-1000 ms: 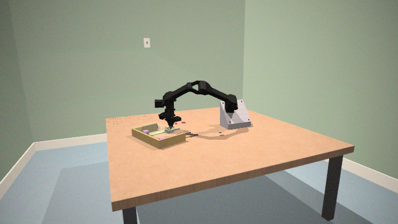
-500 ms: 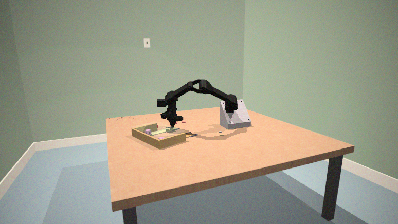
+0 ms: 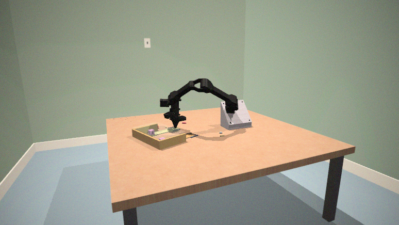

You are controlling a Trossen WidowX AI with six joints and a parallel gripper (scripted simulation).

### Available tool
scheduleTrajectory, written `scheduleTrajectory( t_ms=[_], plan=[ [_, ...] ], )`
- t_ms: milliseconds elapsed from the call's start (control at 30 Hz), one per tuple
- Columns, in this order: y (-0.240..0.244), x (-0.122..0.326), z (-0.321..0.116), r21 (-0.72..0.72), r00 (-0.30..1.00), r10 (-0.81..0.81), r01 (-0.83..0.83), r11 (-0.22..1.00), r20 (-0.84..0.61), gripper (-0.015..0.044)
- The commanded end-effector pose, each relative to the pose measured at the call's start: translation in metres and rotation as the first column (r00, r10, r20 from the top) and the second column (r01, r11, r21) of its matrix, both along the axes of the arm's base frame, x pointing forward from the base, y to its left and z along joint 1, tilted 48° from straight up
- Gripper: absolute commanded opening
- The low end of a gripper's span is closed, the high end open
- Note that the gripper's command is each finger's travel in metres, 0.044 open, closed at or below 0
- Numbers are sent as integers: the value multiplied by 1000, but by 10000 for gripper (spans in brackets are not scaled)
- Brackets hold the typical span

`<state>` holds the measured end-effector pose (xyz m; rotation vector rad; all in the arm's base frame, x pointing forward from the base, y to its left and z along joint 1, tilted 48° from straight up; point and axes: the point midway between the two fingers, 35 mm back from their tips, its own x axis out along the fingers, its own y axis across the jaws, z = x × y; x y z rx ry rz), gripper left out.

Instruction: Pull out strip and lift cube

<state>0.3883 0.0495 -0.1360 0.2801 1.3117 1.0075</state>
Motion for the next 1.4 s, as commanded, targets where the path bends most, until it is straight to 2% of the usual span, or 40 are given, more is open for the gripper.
scheduleTrajectory(
  t_ms=[0,1367],
  plan=[
    [-1,-12,-6,-5,1000,8,-8,1000,-16,0],
    [-24,-68,-25,-6,1000,8,-8,1000,-18,0]
  ],
)
